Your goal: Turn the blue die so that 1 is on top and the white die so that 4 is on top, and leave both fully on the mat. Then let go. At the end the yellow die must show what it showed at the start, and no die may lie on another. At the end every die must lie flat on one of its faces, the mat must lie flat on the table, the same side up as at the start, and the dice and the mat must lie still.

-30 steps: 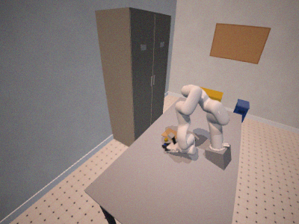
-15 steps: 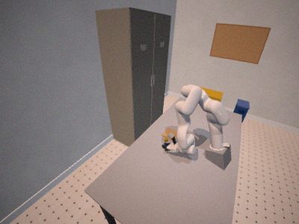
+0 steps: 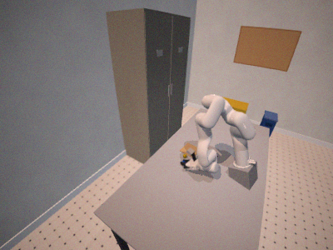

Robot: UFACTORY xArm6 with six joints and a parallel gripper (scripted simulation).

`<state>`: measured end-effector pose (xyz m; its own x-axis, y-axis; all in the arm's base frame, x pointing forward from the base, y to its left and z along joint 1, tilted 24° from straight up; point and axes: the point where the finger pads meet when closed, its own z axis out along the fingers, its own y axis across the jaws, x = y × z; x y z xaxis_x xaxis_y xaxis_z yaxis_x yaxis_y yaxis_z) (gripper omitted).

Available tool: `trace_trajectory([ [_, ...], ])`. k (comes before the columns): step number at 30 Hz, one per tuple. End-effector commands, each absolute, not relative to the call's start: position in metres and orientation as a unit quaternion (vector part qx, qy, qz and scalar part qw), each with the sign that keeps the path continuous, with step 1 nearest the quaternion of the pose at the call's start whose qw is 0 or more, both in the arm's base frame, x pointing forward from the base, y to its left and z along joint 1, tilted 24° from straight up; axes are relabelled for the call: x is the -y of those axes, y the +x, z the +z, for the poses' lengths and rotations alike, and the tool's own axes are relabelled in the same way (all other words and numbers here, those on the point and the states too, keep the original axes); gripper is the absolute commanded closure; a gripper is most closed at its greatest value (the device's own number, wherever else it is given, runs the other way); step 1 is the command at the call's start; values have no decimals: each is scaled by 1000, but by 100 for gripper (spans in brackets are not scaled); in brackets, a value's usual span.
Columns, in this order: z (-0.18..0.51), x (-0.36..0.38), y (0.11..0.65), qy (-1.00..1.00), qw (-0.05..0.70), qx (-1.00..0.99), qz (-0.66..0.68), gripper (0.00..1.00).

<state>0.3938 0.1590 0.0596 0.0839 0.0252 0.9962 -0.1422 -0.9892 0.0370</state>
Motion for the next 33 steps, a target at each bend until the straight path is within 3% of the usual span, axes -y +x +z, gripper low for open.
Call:
trace_trajectory([
  [1, 60, -159, 394, 733, 61, 40, 676, 71],
  [8, 60, -159, 394, 733, 61, 40, 676, 67],
  [12, 60, -159, 394, 733, 61, 40, 676, 58],
  [33, 60, -159, 394, 733, 61, 40, 676, 58],
])
